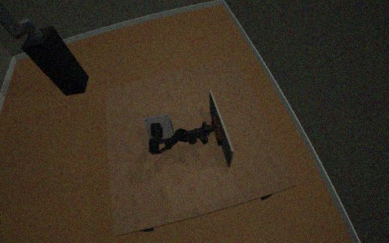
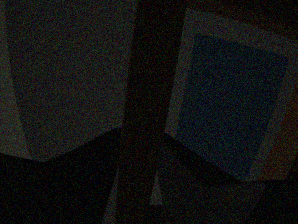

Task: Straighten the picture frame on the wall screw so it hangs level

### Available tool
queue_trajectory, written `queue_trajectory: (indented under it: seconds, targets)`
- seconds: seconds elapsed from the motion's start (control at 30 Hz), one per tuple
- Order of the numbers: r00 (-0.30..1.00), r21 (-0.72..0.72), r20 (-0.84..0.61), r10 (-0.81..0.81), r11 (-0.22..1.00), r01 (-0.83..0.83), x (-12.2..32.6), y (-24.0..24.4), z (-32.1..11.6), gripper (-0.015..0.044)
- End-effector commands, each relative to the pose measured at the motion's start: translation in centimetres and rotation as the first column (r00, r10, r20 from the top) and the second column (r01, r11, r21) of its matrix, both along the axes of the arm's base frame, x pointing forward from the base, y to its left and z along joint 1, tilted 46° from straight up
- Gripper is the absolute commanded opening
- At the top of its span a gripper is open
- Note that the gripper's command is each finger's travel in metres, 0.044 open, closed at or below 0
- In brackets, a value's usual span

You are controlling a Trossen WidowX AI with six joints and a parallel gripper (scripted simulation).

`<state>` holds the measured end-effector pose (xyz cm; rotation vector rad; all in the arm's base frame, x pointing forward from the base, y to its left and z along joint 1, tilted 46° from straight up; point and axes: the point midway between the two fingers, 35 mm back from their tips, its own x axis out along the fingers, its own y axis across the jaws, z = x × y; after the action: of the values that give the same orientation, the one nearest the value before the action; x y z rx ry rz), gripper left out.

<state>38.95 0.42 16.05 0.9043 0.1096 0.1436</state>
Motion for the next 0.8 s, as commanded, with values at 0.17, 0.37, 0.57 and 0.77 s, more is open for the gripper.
queue_trajectory:
  seconds: [0.17,0.37,0.57,0.77]
  targets:
    - [1.0,0.005,0.005,0.008,1.0,-0.008,-0.02,0.3,0.05,0.0]
    - [1.0,0.005,0.005,0.008,1.0,-0.008,-0.03,0.38,0.07,0.0]
    - [1.0,0.005,0.005,0.008,1.0,-0.008,-0.04,0.4,0.0,0.0]
    - [1.0,0.005,0.004,0.008,1.0,-0.008,-0.08,0.6,-0.13,0.0]
